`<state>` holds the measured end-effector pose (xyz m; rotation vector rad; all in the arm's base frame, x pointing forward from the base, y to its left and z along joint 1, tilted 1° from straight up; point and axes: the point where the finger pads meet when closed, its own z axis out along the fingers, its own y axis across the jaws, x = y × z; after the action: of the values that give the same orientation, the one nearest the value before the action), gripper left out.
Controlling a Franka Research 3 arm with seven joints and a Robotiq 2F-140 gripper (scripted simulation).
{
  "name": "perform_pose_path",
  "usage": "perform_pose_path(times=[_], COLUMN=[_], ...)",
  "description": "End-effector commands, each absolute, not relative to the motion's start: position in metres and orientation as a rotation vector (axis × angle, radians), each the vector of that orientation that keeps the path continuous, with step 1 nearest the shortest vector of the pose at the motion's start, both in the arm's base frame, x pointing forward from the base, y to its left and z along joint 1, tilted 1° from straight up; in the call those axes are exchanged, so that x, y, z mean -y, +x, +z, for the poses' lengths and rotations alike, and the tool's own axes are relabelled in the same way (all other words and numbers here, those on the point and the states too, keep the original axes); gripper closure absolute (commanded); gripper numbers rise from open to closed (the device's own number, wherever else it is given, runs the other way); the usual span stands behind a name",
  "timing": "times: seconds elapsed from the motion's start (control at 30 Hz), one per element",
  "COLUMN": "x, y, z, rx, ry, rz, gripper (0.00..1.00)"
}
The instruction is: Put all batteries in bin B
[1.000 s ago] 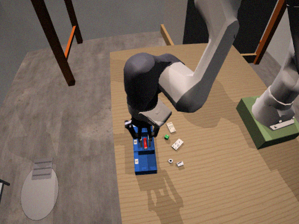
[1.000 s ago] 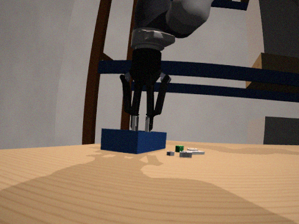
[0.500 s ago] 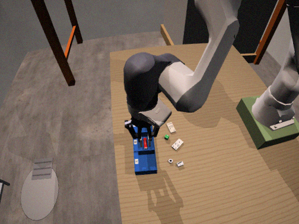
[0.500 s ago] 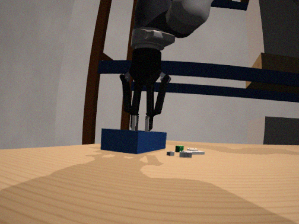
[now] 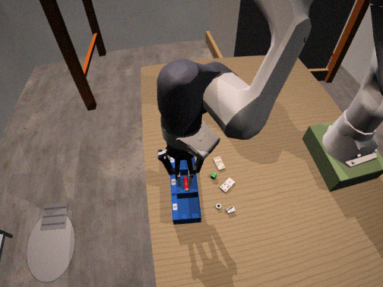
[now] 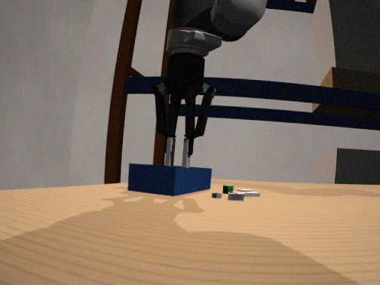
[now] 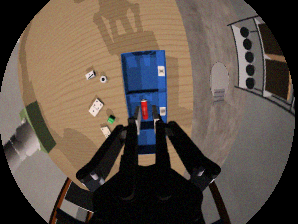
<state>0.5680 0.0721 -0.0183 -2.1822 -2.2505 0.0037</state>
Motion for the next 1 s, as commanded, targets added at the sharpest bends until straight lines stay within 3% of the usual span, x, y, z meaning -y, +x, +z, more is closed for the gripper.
perform_pose_path(times=[0.0,0.97], x=[-0.072,-0.072], y=[0.565,0.566], z=[-0.014,0.014], rx=[2.253,2.253], ry=[-2.172,-2.172], rz=[0.012,0.012], gripper=[0.83,0.83])
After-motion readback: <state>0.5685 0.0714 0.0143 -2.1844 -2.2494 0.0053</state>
